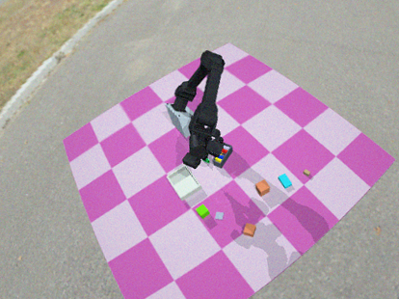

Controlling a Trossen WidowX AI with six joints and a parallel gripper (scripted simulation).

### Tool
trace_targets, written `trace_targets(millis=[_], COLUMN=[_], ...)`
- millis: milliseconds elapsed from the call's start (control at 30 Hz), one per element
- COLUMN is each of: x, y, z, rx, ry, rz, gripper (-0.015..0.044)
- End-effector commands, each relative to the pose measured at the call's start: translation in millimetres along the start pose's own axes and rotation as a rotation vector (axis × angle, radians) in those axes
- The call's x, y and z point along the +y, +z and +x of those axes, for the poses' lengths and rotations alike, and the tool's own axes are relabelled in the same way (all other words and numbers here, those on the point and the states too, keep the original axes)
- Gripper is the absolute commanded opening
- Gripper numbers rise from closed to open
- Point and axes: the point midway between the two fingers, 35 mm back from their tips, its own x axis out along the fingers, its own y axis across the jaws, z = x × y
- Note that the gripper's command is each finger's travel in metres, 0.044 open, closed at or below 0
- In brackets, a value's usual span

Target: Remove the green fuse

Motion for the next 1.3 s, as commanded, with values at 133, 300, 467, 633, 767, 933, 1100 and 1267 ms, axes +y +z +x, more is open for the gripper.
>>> trace_targets(millis=[133,300,467,633,767,933,1100,1267], x=[-46,-72,-96,-103,-103,-103,-103,-103], y=[-24,-41,-60,-67,-66,-66,-66,-66], z=[3,5,8,9,12,20,28,36], rx=[0.011,0.011,0.009,0.009,0.008,0.008,0.008,0.008], ry=[0.004,0.007,0.012,0.014,0.014,0.014,0.014,0.015], rz=[0.001,0.0,-0.002,-0.003,-0.003,-0.003,-0.003,-0.003], gripper=[0.0,0.0,0.0,0.0,0.0,0.0,0.0,0.0])
